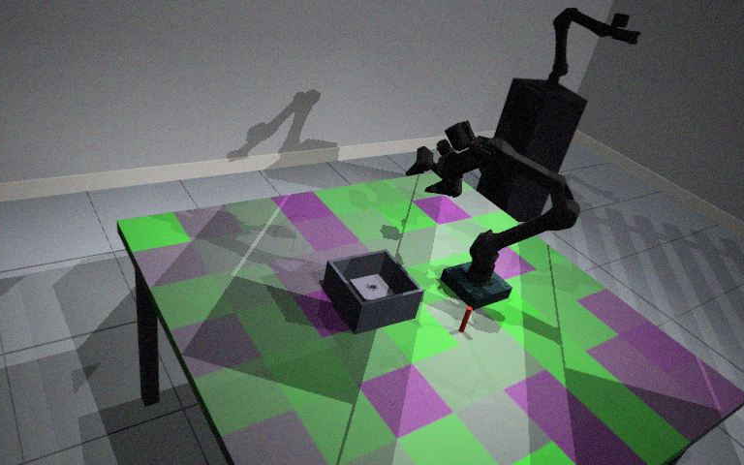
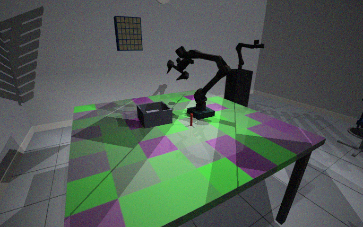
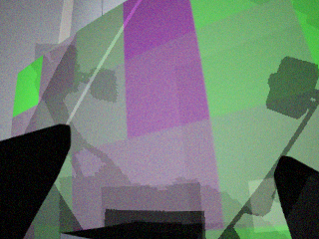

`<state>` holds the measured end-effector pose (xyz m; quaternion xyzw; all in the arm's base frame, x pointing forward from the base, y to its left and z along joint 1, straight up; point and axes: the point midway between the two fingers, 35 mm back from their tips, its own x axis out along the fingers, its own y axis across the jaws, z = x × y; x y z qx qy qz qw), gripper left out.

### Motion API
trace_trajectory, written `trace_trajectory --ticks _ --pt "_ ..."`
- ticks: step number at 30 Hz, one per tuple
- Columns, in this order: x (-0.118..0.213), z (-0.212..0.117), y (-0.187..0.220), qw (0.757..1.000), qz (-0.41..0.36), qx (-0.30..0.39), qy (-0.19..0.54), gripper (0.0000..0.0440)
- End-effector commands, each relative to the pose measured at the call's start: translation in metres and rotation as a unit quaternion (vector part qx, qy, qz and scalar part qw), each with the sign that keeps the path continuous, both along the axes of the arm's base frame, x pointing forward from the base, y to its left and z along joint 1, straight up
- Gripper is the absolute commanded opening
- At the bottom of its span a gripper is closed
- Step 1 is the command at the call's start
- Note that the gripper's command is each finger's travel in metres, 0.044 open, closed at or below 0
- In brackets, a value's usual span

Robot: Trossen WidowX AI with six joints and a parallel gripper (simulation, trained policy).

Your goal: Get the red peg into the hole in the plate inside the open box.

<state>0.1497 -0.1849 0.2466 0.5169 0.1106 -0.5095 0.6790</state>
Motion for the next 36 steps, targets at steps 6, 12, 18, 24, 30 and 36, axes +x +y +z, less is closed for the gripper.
trace_trajectory --ticks 6,12,18,24,30,36 --pt "0.028 -0.019 0.040 0.993 0.094 0.037 0.062 0.0440" --pt "0.043 -0.033 0.075 0.978 0.166 0.058 0.109 0.0440" --pt "0.052 -0.044 0.112 0.957 0.234 0.076 0.154 0.0440" --pt "0.054 -0.055 0.149 0.931 0.294 0.090 0.199 0.0440" --pt "0.050 -0.066 0.185 0.901 0.344 0.104 0.242 0.0440" --pt "0.040 -0.078 0.220 0.871 0.382 0.117 0.286 0.0440"
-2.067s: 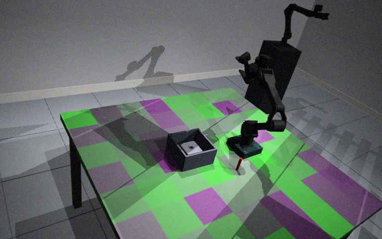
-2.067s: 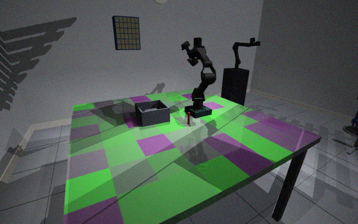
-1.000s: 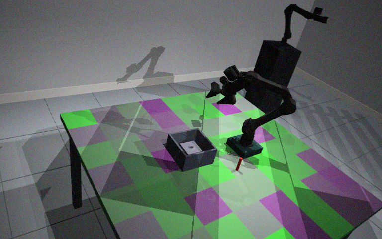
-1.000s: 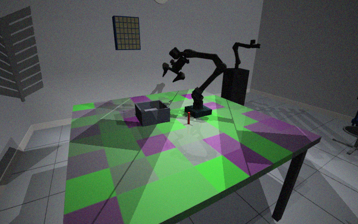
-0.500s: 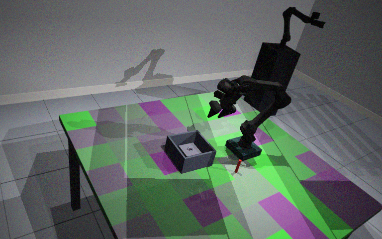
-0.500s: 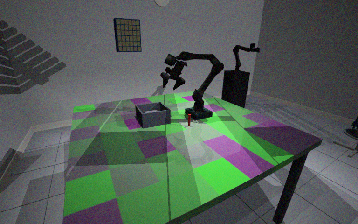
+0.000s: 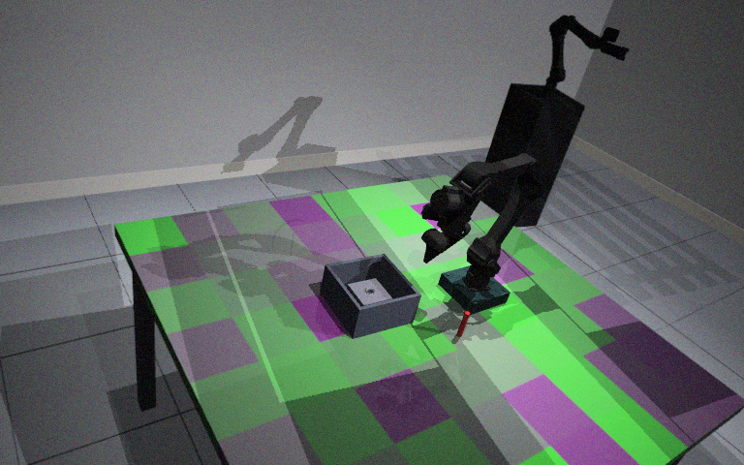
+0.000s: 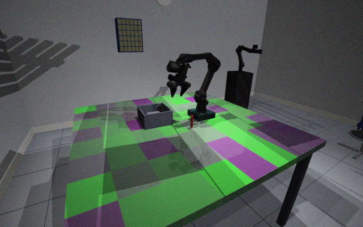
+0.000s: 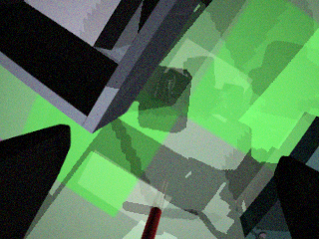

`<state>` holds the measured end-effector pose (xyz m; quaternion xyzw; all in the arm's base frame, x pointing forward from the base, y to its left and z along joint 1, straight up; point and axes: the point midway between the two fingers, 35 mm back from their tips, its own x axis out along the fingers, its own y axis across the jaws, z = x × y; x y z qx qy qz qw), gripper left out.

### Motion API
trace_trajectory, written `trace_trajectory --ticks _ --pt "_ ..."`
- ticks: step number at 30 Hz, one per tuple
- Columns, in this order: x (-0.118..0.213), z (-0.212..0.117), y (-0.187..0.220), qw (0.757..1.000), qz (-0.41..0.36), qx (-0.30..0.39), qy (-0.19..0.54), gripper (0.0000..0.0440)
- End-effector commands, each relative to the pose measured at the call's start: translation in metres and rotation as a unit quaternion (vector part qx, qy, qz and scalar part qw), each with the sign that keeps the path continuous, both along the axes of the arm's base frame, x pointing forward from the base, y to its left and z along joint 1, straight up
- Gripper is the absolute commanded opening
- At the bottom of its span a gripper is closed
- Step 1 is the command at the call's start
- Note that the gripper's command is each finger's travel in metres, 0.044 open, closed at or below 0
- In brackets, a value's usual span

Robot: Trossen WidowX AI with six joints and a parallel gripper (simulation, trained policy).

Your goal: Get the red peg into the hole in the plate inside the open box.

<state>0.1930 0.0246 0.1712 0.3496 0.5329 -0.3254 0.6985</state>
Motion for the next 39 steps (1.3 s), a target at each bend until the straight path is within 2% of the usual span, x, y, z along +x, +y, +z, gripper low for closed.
trace_trajectory --ticks 1,18,36,39 --pt "-0.005 -0.005 0.016 1.000 0.018 0.005 0.021 0.0440" --pt "-0.045 -0.055 0.091 0.986 0.104 0.004 0.127 0.0440" --pt "-0.050 -0.134 0.126 0.982 0.156 -0.005 0.112 0.0435" --pt "-0.050 -0.144 0.127 0.980 0.165 -0.007 0.111 0.0418"
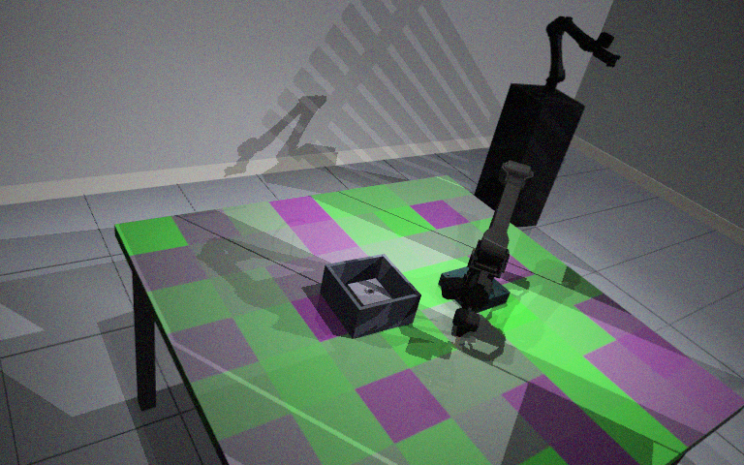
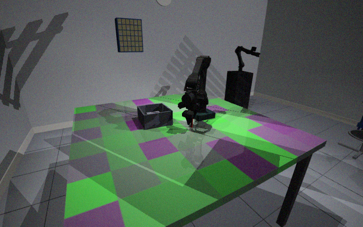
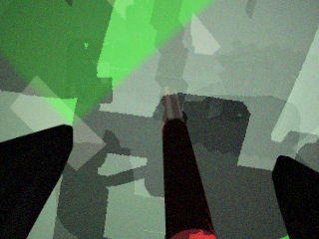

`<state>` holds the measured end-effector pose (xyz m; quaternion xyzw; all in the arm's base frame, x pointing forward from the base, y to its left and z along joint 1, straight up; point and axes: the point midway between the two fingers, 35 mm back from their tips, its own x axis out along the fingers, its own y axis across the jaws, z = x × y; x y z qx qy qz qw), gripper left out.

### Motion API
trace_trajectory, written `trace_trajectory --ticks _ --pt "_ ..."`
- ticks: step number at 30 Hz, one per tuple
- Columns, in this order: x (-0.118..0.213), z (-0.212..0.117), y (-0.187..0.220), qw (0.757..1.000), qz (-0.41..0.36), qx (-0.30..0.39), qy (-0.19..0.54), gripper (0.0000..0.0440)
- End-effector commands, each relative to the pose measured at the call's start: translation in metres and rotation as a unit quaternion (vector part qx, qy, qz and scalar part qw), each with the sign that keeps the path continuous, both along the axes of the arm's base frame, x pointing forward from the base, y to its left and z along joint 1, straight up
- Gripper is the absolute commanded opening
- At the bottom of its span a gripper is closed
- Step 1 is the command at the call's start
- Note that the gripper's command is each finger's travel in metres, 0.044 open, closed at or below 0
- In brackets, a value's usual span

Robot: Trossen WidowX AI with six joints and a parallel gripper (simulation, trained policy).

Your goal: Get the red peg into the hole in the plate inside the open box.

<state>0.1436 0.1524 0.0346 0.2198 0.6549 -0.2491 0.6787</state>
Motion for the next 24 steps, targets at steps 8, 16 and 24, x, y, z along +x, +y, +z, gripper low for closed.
trace_trajectory --ticks 8,16,24 --pt "-0.004 -0.028 -0.004 1.000 0.015 -0.016 0.019 0.0214" --pt "-0.005 -0.033 -0.005 0.998 0.015 -0.038 0.037 0.0029" --pt "0.011 -0.001 0.000 0.999 0.030 -0.042 0.004 0.0000"
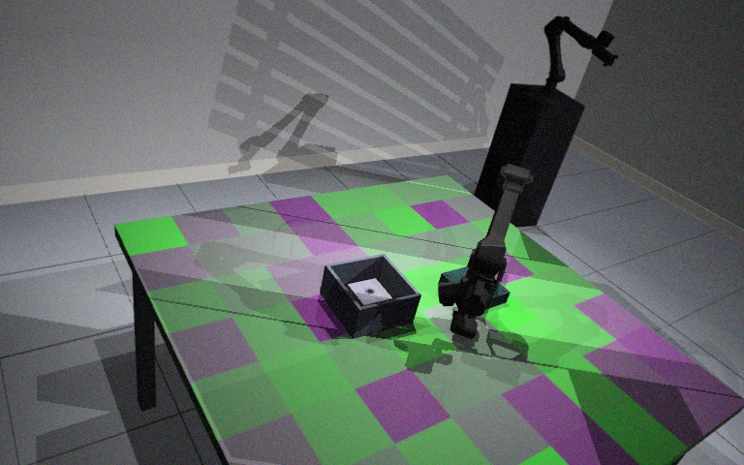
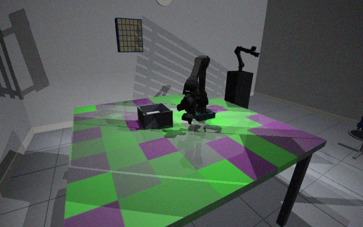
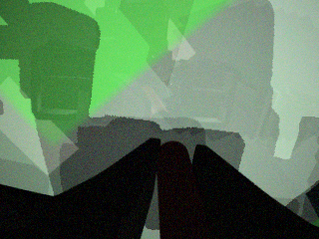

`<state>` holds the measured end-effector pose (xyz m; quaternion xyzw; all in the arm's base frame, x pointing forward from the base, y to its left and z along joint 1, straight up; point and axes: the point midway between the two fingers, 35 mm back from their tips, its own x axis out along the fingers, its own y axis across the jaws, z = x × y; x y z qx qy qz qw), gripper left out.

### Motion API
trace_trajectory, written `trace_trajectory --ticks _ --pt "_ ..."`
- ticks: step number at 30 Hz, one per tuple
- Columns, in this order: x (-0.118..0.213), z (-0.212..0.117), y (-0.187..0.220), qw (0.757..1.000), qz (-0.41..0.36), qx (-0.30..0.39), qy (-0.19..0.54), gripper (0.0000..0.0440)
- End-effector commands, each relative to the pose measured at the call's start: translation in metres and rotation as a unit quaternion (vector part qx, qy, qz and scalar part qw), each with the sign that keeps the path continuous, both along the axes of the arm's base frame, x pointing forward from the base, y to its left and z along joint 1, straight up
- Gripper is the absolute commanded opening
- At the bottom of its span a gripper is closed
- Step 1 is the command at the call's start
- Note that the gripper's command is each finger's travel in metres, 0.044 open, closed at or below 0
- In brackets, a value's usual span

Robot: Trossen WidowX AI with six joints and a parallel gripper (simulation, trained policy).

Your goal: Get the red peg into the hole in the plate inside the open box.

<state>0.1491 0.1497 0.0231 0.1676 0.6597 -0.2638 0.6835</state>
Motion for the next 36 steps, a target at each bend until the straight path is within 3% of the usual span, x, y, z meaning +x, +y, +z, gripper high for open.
trace_trajectory --ticks 1,14,36 --pt "0.008 0.016 0.003 1.000 0.004 0.004 -0.016 0.0000" --pt "0.042 0.075 -0.002 0.997 -0.034 0.003 -0.074 0.0000" --pt "0.127 0.108 -0.061 0.978 -0.145 -0.021 -0.152 0.0000"
